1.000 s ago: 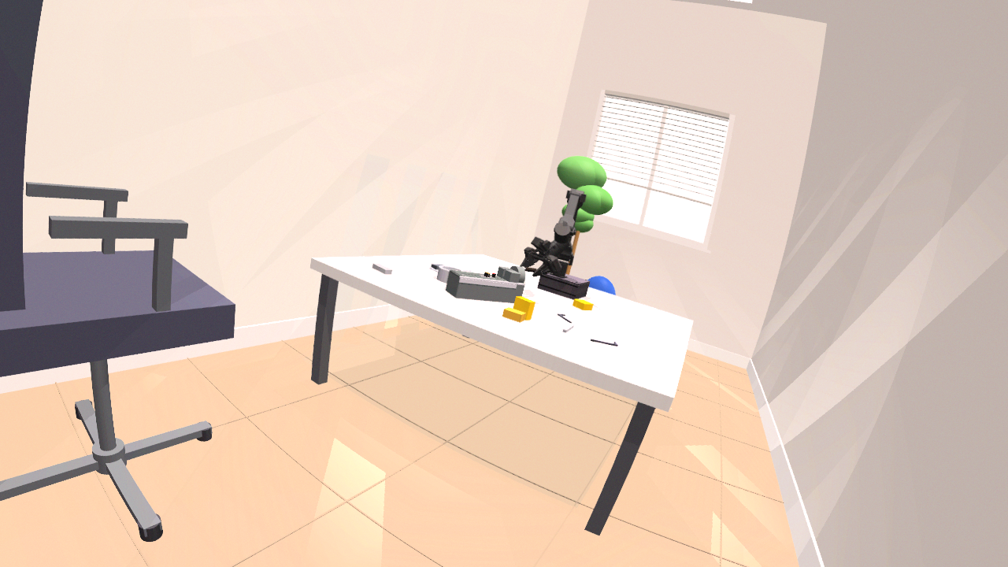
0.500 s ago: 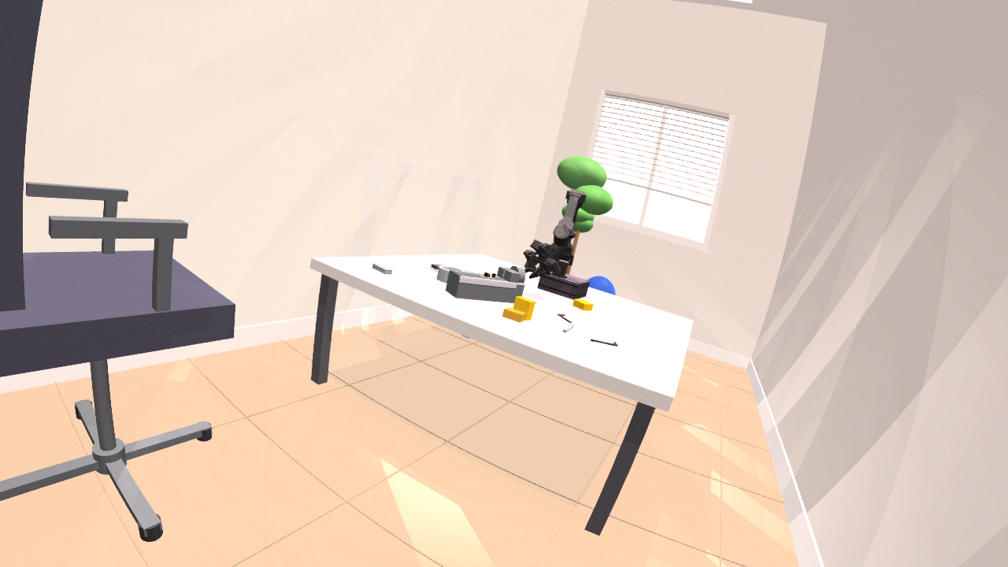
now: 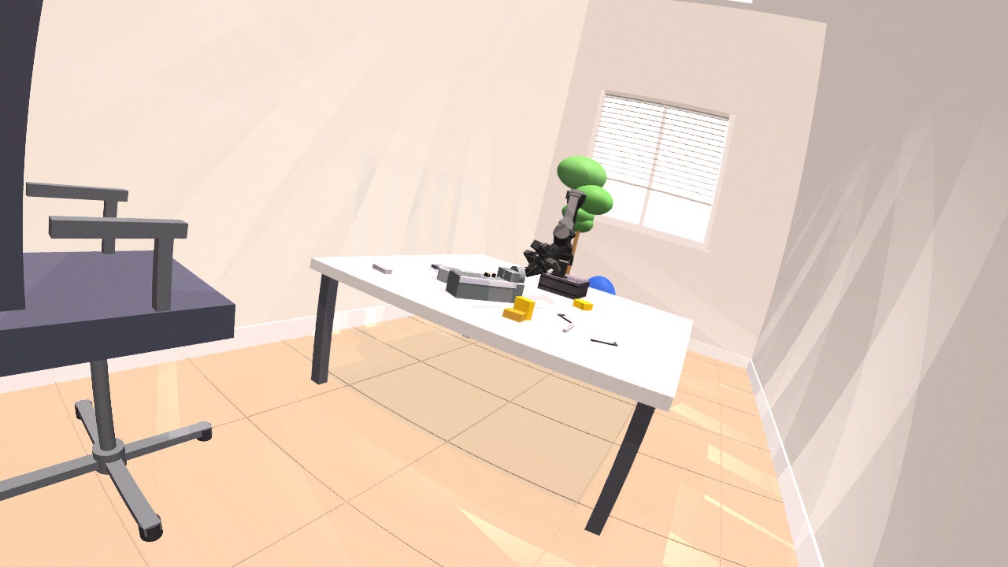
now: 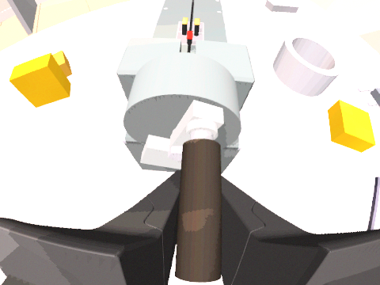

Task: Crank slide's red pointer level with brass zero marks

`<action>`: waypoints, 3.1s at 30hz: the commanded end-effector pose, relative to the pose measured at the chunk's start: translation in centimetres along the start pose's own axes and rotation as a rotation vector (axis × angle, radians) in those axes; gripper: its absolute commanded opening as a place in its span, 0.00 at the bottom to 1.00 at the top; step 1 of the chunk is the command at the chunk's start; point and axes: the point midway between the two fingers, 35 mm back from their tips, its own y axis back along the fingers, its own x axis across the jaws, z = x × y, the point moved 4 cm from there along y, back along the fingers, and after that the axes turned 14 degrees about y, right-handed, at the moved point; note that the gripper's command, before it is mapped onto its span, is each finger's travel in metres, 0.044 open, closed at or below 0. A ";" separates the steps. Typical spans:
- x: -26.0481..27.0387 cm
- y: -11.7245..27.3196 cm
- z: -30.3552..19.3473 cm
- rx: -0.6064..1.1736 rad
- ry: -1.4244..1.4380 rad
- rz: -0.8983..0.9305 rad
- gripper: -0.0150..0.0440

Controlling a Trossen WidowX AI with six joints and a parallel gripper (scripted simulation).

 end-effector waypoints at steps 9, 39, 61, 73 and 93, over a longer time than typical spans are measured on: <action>0.8 0.2 0.4 -0.002 -0.004 -0.001 0.25; 1.1 0.1 0.4 -0.003 -0.004 0.000 0.25; 1.7 0.0 0.5 -0.003 -0.004 0.000 0.25; 2.4 -0.2 0.4 -0.003 -0.005 0.000 0.25; 4.3 -1.6 -0.6 -0.003 -0.006 0.001 0.25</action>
